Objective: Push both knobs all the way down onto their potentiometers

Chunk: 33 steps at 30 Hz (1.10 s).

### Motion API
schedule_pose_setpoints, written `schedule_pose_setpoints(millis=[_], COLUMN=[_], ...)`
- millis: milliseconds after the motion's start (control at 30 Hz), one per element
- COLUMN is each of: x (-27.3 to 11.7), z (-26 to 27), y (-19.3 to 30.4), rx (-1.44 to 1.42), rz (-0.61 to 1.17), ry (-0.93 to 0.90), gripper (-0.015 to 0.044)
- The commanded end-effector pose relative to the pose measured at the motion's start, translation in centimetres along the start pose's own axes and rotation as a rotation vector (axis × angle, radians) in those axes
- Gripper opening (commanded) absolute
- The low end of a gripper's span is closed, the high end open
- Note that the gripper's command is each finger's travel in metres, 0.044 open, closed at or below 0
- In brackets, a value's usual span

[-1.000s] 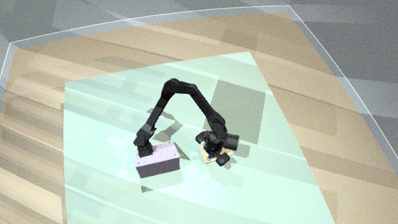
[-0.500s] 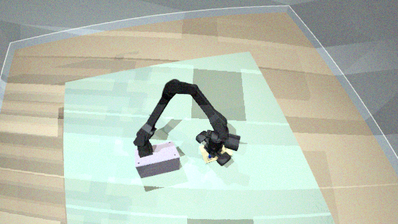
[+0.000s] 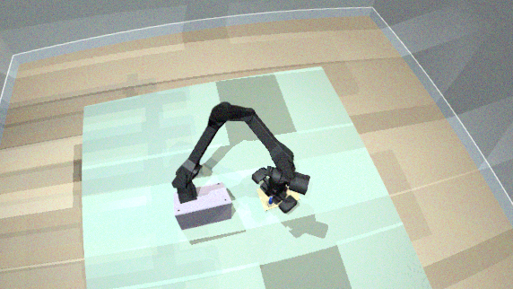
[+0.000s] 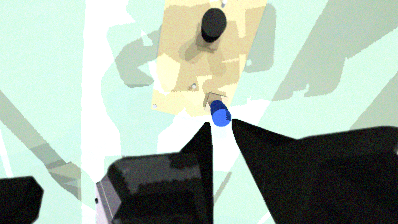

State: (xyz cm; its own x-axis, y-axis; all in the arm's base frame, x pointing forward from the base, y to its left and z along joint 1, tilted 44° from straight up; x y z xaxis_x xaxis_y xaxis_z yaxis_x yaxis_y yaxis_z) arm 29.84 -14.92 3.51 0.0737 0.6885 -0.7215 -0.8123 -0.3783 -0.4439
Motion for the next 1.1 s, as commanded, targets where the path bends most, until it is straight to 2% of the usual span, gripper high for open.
schedule_pose_setpoints(millis=[0, 33, 300, 567, 700, 1067], x=[0.1, 0.1, -3.1, -3.8, -1.8, -1.2], z=[0.0, 0.0, -1.7, -1.8, -1.9, -1.9], y=[0.0, 0.0, -6.1, -7.5, -7.5, -7.5], rx=[0.001, 0.001, -0.008, -0.01, -0.01, -0.01], rz=[0.0, 0.0, -0.002, -0.003, -0.004, -0.004], ry=[0.0, 0.0, 0.011, 0.013, 0.012, 0.012], gripper=[0.0184, 0.021, 0.0, 0.0, 0.0, 0.0])
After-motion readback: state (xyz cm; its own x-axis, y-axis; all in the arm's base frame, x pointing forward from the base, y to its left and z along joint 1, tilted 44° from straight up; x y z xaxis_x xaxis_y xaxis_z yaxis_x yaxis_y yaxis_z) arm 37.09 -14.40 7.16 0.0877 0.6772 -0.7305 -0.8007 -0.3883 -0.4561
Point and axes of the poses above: the point midway between the two fingers, 35 mm back from their tips, its own x axis out along the fingers, its own z axis across the jaws, y = z × x, the point moved 10 cm from there along -x, back along the fingers, and after that the axes turned 14 degrees about -x, right-handed, at the moved point
